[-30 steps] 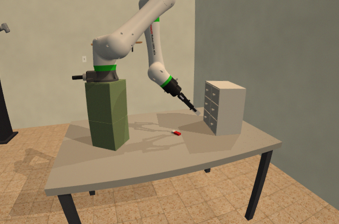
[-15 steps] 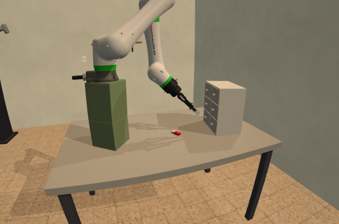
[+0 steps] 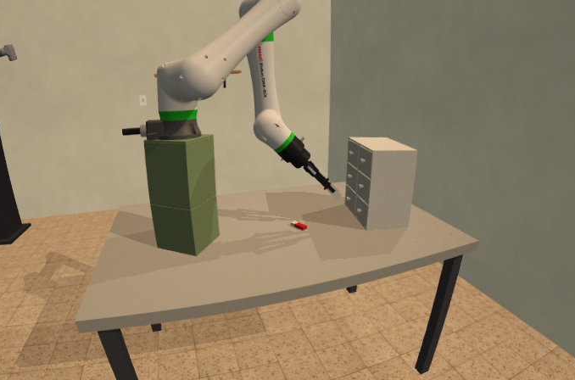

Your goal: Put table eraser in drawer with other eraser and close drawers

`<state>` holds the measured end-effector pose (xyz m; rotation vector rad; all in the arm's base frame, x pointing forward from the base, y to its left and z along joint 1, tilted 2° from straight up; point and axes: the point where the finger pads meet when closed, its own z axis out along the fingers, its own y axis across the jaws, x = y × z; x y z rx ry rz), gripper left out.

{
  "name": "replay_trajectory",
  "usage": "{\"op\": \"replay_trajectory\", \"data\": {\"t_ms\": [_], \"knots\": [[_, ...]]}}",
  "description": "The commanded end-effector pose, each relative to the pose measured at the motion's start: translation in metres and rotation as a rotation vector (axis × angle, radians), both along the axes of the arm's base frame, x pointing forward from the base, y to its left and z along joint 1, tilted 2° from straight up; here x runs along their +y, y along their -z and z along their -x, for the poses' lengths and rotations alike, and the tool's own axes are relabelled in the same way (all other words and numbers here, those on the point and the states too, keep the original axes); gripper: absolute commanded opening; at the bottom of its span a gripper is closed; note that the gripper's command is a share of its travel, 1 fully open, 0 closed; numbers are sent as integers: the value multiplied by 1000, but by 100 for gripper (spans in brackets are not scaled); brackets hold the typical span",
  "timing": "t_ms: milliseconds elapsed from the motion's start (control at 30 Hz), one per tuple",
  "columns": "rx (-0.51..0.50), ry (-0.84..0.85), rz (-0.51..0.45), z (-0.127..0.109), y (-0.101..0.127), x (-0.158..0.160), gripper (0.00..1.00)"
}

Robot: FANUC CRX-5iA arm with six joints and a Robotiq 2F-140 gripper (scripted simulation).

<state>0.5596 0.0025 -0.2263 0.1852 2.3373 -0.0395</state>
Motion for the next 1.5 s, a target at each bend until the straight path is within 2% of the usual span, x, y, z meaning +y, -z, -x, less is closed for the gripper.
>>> {"op": "replay_trajectory", "data": {"t_ms": [0, 133, 400, 600, 1467], "knots": [[-2, -1, -1, -8, 9, 0, 20], [-2, -1, -1, -14, 17, -1, 20], [-2, -1, -1, -41, 52, -3, 20], [-2, -1, -1, -54, 69, -5, 20], [-2, -1, -1, -57, 72, -5, 20]]}}
